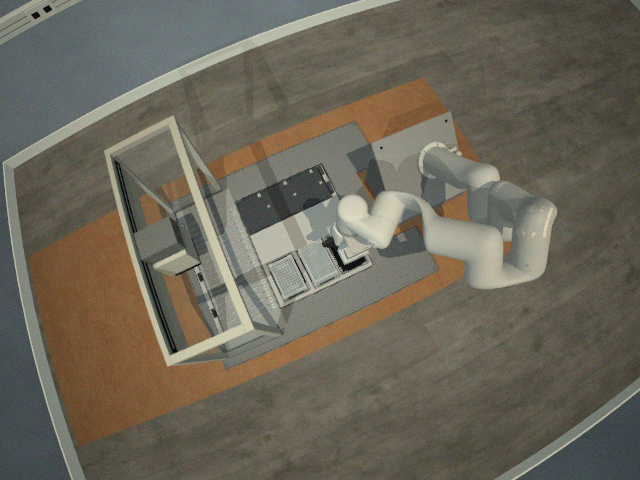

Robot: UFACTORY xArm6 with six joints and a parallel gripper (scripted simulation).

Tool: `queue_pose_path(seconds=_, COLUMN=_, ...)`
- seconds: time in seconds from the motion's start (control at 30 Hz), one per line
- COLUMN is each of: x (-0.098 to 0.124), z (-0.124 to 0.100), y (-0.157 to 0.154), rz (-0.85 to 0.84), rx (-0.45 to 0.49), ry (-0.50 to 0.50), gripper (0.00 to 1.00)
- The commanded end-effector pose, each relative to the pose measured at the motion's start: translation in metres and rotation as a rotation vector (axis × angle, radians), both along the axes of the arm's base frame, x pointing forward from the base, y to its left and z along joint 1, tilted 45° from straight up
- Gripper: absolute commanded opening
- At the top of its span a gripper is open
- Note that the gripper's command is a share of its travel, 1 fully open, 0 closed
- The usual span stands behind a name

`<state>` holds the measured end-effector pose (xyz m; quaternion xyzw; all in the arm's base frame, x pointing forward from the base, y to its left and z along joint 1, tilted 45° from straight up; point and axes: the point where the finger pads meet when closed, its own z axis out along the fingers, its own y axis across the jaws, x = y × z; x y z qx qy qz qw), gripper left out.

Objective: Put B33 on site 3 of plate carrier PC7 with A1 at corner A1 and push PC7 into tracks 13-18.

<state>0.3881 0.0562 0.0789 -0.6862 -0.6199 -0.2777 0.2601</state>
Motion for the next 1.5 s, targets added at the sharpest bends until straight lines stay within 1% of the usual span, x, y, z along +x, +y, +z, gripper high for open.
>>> queue_pose_path(seconds=0.0, x=0.001, z=0.002, y=-0.002, rz=-0.001, rx=-0.001, ry=-0.002, gripper=0.00)
queue_pose_path(seconds=0.17, x=0.001, z=0.002, y=-0.002, rz=-0.001, rx=-0.001, ry=-0.002, gripper=0.00)
queue_pose_path(seconds=0.2, x=0.004, z=-0.001, y=-0.005, rz=0.013, rx=-0.002, ry=-0.016, gripper=0.00)
queue_pose_path(seconds=0.47, x=0.028, z=-0.022, y=-0.029, rz=0.013, rx=-0.002, ry=-0.016, gripper=0.00)
queue_pose_path(seconds=0.53, x=0.028, z=-0.022, y=-0.029, rz=0.013, rx=-0.002, ry=-0.016, gripper=0.00)
queue_pose_path(seconds=1.03, x=0.073, z=-0.062, y=-0.073, rz=0.013, rx=-0.002, ry=-0.016, gripper=0.00)
queue_pose_path(seconds=1.1, x=0.073, z=-0.062, y=-0.073, rz=0.013, rx=-0.002, ry=-0.016, gripper=0.00)
queue_pose_path(seconds=1.47, x=0.107, z=-0.091, y=-0.105, rz=0.013, rx=-0.002, ry=-0.016, gripper=0.00)
